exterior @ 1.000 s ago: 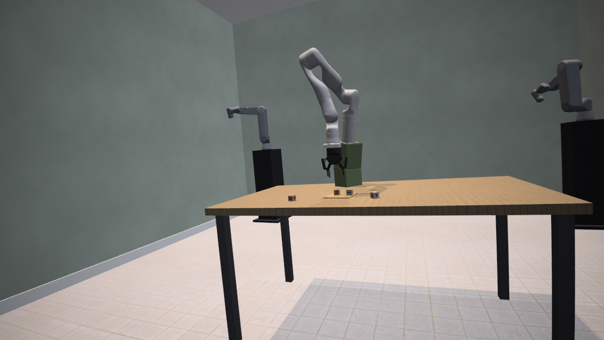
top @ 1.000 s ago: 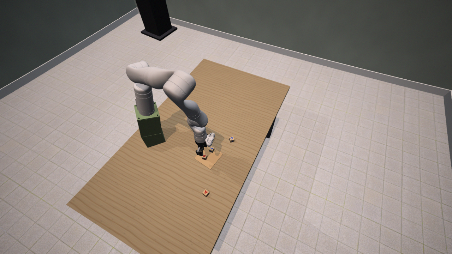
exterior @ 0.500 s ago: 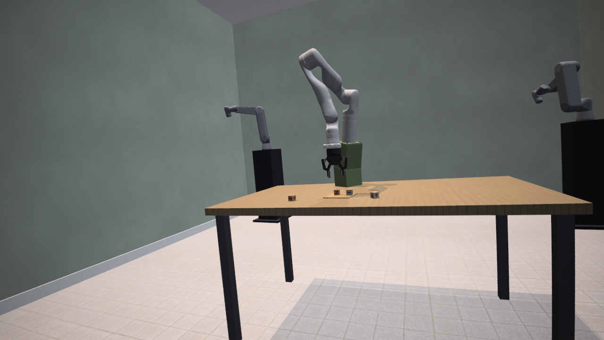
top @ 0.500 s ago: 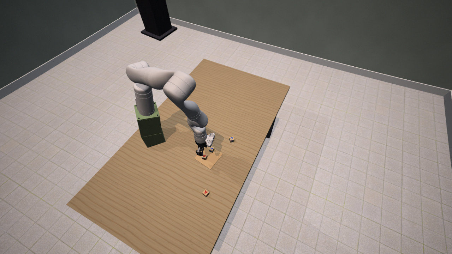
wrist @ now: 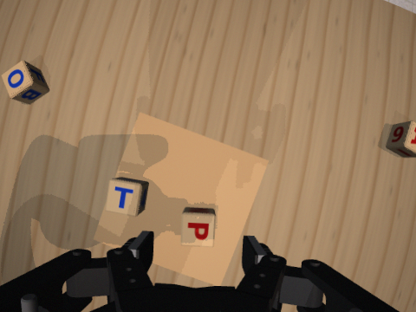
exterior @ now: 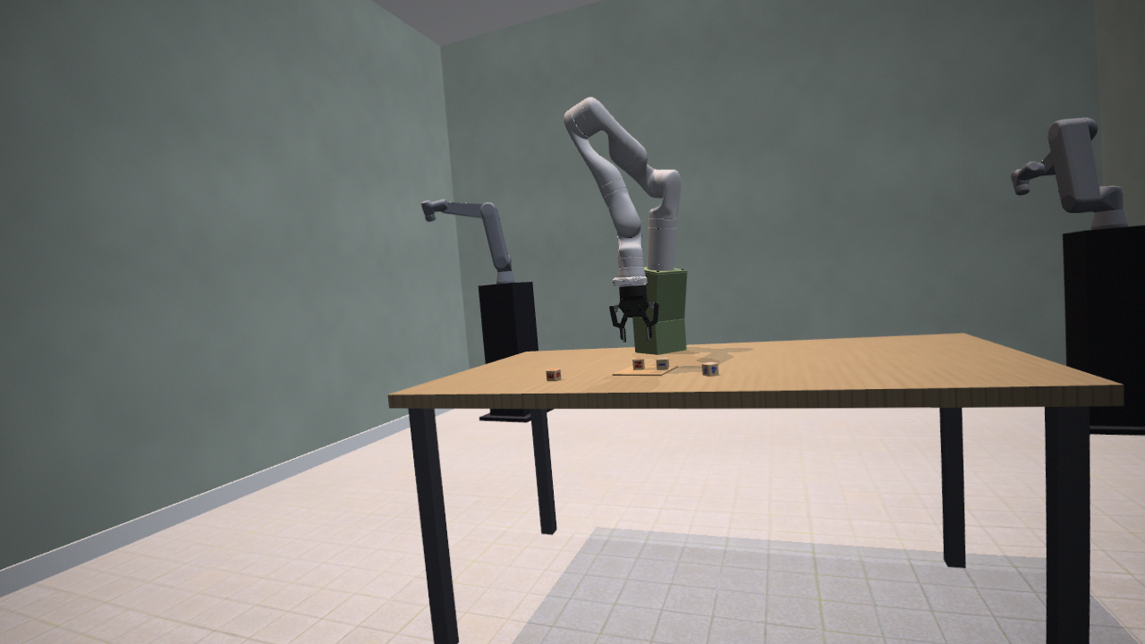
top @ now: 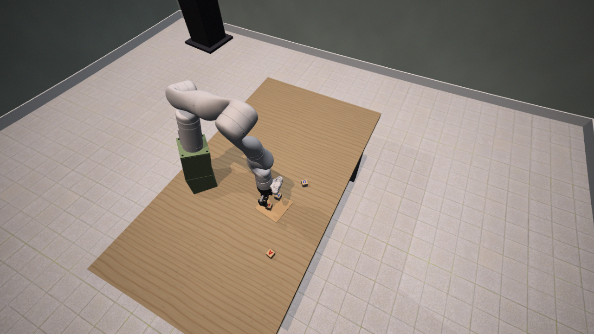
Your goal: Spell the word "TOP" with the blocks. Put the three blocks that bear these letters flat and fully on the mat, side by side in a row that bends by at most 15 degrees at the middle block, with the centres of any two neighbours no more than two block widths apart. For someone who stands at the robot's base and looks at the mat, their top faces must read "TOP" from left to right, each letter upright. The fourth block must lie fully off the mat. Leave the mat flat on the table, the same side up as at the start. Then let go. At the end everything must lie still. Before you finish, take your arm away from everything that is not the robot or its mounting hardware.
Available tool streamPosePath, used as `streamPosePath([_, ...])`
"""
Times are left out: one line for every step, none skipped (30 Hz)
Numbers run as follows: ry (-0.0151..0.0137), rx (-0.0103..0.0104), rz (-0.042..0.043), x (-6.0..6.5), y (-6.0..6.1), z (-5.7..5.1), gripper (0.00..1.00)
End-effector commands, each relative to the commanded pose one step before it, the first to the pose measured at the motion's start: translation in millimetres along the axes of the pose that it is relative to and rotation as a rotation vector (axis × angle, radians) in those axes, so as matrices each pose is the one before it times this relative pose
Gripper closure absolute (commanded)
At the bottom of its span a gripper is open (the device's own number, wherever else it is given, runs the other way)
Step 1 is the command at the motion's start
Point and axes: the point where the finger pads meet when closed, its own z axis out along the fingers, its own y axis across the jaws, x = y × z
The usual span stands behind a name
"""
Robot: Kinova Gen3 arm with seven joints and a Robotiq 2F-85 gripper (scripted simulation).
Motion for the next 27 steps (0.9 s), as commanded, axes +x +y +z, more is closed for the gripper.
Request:
streamPosePath([-0.00420,0.00325,0.00300,-2.14,-0.73,5.83,0.33])
streamPosePath([0.00004,0.00000,0.00003,-0.02,-0.01,1.65,0.33])
streamPosePath([-0.00001,0.00000,-0.00001,-0.03,-0.01,1.73,0.33])
streamPosePath([0.00000,0.00000,0.00000,-0.03,-0.01,1.74,0.33])
streamPosePath([0.00001,0.00000,0.00001,-0.03,-0.01,1.73,0.33])
streamPosePath([-0.00001,0.00000,-0.00001,-0.03,-0.01,1.72,0.33])
streamPosePath([0.00000,0.00000,0.00000,-0.03,-0.01,1.70,0.33])
streamPosePath([0.00000,0.00000,0.00000,-0.03,-0.01,1.66,0.33])
streamPosePath([-0.00001,0.00000,-0.00001,-0.02,-0.01,1.63,0.33])
streamPosePath([0.00000,0.00000,0.00000,-0.03,-0.01,1.58,0.33])
streamPosePath([0.00000,0.00000,0.00000,0.00,0.00,0.00,0.33])
streamPosePath([0.00000,0.00000,0.00000,0.00,0.00,0.00,0.33])
streamPosePath([0.00000,0.00000,0.00000,-0.03,-0.01,1.52,0.33])
streamPosePath([-0.00001,0.00000,-0.00001,-0.02,-0.01,1.47,0.33])
streamPosePath([0.00000,0.00000,0.00000,-0.02,-0.01,1.40,0.33])
streamPosePath([0.00000,0.00000,0.00001,-0.02,-0.01,1.32,0.33])
streamPosePath([-0.00001,0.00000,-0.00001,-0.02,0.00,1.25,0.33])
streamPosePath([0.00000,0.00000,0.00000,-0.02,0.00,1.17,0.33])
streamPosePath([0.00000,0.00000,0.00000,-0.02,-0.01,1.08,0.33])
streamPosePath([0.00000,0.00000,0.00000,-0.02,-0.01,0.99,0.33])
streamPosePath([0.00000,0.00000,0.00000,-0.01,0.00,0.90,0.33])
streamPosePath([0.00000,0.00000,0.00000,-0.01,0.00,0.81,0.33])
streamPosePath([0.00000,0.00000,0.00000,-0.01,0.00,0.71,0.33])
streamPosePath([0.00000,0.00000,0.00000,-0.01,0.00,0.62,0.33])
streamPosePath([0.00000,0.00000,0.00000,-0.01,0.00,0.53,0.33])
streamPosePath([0.00000,0.00000,0.00000,-0.01,0.00,0.44,0.33])
streamPosePath([0.00000,0.00000,0.00000,-0.01,0.00,0.36,0.33])
